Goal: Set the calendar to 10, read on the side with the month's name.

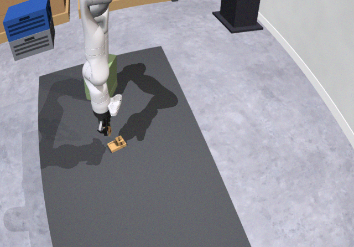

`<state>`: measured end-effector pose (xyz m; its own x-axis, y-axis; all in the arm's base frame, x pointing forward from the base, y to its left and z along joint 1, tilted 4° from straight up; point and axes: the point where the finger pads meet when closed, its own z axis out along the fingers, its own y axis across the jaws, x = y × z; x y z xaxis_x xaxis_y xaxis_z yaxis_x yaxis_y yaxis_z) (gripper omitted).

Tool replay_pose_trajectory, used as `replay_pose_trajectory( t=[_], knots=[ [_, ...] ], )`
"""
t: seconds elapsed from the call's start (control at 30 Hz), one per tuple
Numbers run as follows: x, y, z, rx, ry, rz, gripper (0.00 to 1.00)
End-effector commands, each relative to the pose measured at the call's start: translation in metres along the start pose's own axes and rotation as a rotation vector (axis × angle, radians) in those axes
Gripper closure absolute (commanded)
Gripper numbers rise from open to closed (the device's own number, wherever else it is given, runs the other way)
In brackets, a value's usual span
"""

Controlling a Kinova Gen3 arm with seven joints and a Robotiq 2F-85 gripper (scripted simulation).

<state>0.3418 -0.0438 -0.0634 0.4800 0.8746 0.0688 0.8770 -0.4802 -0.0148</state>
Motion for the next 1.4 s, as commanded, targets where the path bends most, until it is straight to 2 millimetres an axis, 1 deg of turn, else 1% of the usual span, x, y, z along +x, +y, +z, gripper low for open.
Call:
replay_pose_trajectory(
  t=[0.0,0.43,0.5,1.0,1.07,1.37],
  knots=[
    [-0.009,0.003,0.001,0.002,-0.017,0.103,0.74],
    [-0.021,0.012,0.004,0.002,-0.020,0.655,0.74],
    [-0.021,0.012,0.004,0.002,-0.020,0.655,0.74],
    [-0.037,0.028,0.005,-0.013,-0.016,1.327,0.74],
    [-0.037,0.028,0.005,-0.013,-0.016,1.327,0.74],
    [-0.045,0.037,0.004,-0.018,-0.005,1.692,0.74]
  ],
)
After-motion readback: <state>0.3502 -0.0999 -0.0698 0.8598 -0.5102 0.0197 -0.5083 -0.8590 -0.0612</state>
